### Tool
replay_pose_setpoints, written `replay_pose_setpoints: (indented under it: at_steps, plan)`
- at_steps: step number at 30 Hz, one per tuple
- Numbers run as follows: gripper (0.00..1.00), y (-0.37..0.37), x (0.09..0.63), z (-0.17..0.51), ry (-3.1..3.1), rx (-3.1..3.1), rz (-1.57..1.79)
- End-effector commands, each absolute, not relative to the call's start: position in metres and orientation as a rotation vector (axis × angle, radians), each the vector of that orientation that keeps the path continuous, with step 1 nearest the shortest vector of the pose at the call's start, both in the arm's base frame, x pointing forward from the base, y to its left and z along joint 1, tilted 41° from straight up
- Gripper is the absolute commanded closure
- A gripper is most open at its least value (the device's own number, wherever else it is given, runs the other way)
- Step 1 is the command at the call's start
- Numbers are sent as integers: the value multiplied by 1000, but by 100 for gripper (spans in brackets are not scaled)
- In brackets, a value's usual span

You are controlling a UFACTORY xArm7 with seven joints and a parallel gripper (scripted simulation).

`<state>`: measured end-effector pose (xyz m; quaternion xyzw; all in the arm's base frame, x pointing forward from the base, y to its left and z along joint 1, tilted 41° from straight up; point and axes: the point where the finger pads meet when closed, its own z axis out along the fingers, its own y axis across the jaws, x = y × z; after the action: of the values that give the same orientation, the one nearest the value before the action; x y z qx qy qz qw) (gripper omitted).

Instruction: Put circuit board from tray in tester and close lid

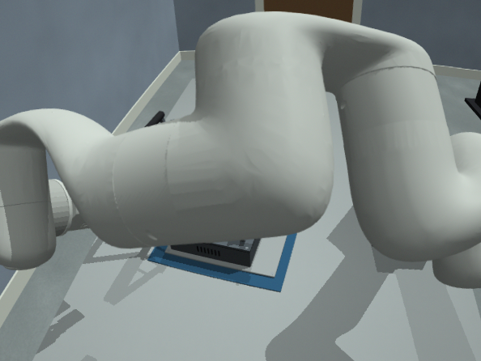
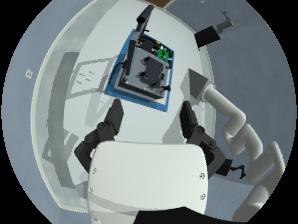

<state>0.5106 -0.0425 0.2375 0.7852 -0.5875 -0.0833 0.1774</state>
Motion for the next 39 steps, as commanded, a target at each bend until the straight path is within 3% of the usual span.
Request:
replay_pose_setpoints:
  at_steps: [1,39]
  plan:
    - [0,-40,501,245,-1526,2400,-236]
    - [0,-29,480,253,-1209,2682,-231]
